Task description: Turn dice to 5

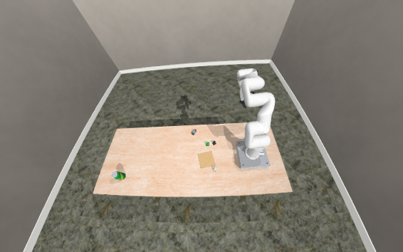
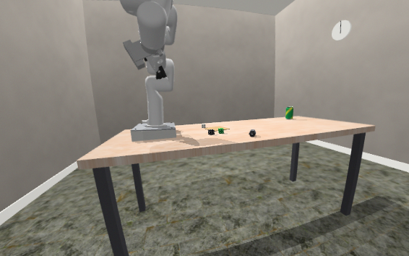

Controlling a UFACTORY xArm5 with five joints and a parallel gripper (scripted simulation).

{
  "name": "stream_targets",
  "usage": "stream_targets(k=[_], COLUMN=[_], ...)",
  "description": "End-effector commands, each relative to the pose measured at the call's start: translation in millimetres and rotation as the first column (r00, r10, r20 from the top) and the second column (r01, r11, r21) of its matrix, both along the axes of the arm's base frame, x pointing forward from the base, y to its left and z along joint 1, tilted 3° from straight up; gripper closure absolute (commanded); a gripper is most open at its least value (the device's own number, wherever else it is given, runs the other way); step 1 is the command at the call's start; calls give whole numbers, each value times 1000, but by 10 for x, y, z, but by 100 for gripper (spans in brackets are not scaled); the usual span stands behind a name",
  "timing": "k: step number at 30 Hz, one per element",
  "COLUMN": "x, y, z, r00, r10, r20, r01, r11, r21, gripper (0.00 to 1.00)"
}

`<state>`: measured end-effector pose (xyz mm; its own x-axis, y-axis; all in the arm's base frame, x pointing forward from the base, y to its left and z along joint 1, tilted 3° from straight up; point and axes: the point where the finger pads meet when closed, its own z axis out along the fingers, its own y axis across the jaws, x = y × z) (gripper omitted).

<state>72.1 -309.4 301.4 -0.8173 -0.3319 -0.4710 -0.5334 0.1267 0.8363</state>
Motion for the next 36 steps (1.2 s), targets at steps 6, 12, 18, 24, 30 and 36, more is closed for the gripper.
stream_targets(k=[6,12,18,24,30,36], x=[0,0,1,137,427,694], y=[-2,-2,-2,64,227,407], z=[9,9,9,-85,-294,-500], r00=[1000,1000,1000,998,973,919], r10=[0,0,0,57,195,340], r20=[1,1,1,41,125,199], r01=[0,0,0,-55,-173,-280], r11=[1000,1000,1000,997,971,919], r21=[-3,-3,-3,-53,-166,-278], gripper=[0,0,0,0,0,0])
